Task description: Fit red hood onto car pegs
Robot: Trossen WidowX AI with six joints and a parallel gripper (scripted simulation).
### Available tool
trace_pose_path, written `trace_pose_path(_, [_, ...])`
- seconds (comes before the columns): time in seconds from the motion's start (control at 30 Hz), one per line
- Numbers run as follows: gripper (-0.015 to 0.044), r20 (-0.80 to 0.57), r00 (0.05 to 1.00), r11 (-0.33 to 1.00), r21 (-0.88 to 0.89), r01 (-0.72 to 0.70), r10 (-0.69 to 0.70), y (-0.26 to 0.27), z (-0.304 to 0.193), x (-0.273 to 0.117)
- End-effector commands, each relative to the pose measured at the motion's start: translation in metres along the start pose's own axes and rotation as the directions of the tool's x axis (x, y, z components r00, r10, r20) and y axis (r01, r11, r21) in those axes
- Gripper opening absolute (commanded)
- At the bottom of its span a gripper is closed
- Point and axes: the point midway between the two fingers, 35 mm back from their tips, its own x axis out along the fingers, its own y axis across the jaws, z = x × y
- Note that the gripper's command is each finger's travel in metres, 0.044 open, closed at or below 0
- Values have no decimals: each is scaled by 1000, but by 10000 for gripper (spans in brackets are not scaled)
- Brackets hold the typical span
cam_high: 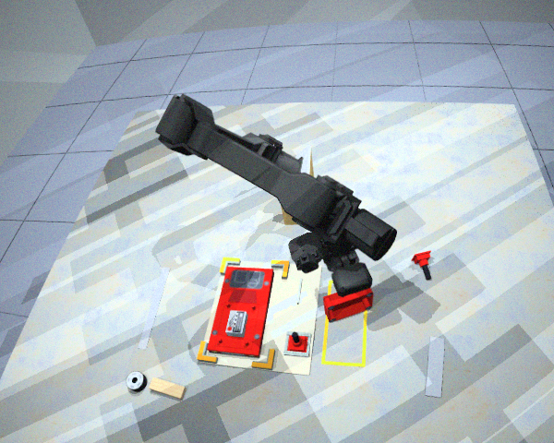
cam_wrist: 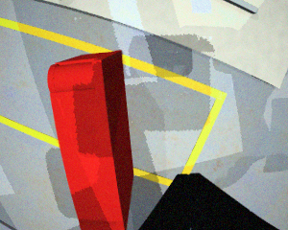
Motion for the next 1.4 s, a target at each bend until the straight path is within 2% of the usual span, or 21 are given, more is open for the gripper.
trace_pose_path(0.0, [0,12,1000,1000,-12,11,-11,-2,0,19])
trace_pose_path(0.17, [0,14,1000,1000,-11,12,-11,-4,1,39])
trace_pose_path(1.37, [0,13,1000,1000,-11,11,-11,13,0,38])
